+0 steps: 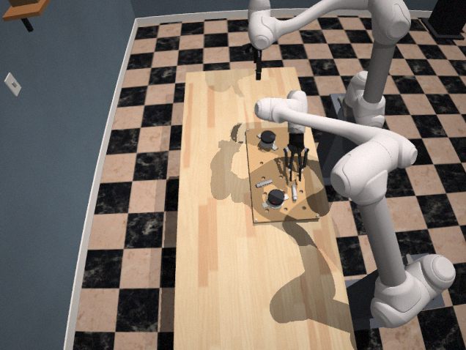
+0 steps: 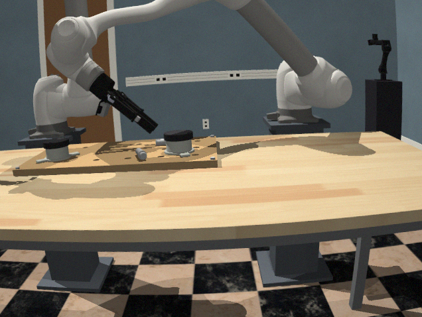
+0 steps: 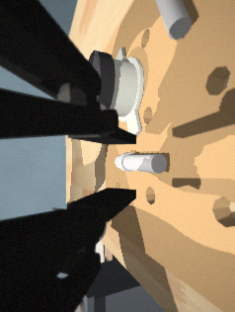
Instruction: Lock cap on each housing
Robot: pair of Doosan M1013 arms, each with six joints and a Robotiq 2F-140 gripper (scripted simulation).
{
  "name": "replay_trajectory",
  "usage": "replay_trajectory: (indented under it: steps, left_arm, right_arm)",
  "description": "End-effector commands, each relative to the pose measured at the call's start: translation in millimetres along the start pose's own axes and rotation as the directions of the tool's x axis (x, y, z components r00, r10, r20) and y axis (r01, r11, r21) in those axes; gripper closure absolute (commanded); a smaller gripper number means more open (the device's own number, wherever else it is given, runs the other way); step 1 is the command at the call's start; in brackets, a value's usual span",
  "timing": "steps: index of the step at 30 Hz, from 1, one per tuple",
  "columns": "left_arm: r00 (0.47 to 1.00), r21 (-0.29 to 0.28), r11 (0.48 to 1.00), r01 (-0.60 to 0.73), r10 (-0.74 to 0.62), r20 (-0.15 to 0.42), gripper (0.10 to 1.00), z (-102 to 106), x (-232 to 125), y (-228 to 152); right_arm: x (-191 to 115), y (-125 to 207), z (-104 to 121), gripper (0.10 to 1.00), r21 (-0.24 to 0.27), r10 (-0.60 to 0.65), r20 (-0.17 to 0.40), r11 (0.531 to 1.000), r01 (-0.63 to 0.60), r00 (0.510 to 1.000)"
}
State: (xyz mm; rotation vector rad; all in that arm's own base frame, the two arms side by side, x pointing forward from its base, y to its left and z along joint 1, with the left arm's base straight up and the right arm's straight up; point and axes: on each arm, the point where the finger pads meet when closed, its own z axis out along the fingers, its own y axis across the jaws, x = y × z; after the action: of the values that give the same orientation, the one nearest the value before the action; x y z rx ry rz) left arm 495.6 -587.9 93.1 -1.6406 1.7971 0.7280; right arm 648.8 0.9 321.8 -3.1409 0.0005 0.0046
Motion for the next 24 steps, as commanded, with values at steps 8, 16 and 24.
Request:
replay_trajectory:
  steps: [8,16,24]
  left_arm:
    - [1.000,0.001,1.000,0.001,-0.001,-0.001,0.759,15.4,-0.7,-0.6]
    - [1.000,0.002,1.000,0.002,-0.002,-0.003,0.759,30.3,-0.3,-1.1]
    - [1.000,0.003,1.000,0.003,-0.003,-0.003,0.759,39.9,-0.3,-1.5]
  right_arm:
    - [0.2,0.0,-0.7,0.098,0.000,0.000,-0.001,1.000,0.000,1.000]
    - [0.2,0.0,-0.7,0.098,0.000,0.000,-0.001,1.000,0.000,1.000]
    - [0.2,0.0,-0.7,0.098,0.000,0.000,-0.001,1.000,0.000,1.000]
